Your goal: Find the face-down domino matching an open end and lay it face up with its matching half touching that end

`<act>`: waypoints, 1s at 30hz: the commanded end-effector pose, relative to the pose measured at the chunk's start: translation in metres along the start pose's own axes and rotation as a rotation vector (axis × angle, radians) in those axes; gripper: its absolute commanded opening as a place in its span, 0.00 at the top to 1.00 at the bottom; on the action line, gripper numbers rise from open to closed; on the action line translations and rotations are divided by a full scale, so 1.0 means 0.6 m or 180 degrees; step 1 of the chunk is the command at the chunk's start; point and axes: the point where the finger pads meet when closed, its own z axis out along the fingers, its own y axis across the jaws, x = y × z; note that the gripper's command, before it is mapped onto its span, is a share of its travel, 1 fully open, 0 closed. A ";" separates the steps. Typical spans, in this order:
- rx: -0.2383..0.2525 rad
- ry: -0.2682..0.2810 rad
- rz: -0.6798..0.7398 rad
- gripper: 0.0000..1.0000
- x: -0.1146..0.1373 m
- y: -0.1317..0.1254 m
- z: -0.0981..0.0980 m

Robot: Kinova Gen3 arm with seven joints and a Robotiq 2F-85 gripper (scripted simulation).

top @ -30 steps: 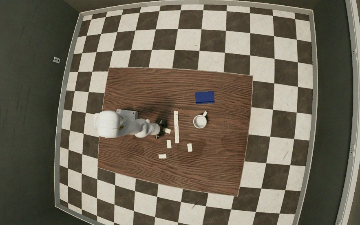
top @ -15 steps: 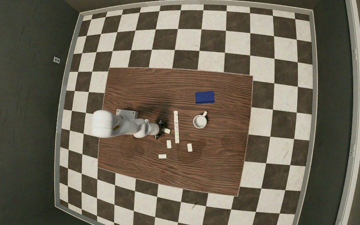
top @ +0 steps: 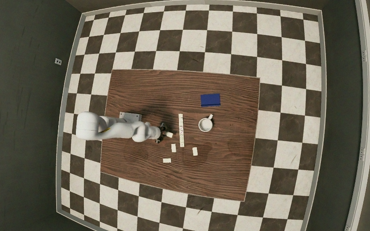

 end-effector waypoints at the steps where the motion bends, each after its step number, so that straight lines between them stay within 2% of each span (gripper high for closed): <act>1: 0.0000 -0.0002 0.0000 0.68 -0.004 0.000 -0.022; 12: 0.0000 -0.0002 0.0000 0.68 -0.012 0.000 -0.077; 24: 0.0000 -0.0002 0.0000 0.68 -0.012 0.000 -0.085; 26: 0.0002 -0.0003 0.0000 0.68 0.005 0.003 -0.088; 29: 0.0001 -0.0003 0.0000 0.68 0.054 0.007 -0.095; 30: 0.0001 -0.0003 0.0000 0.68 0.054 0.007 -0.095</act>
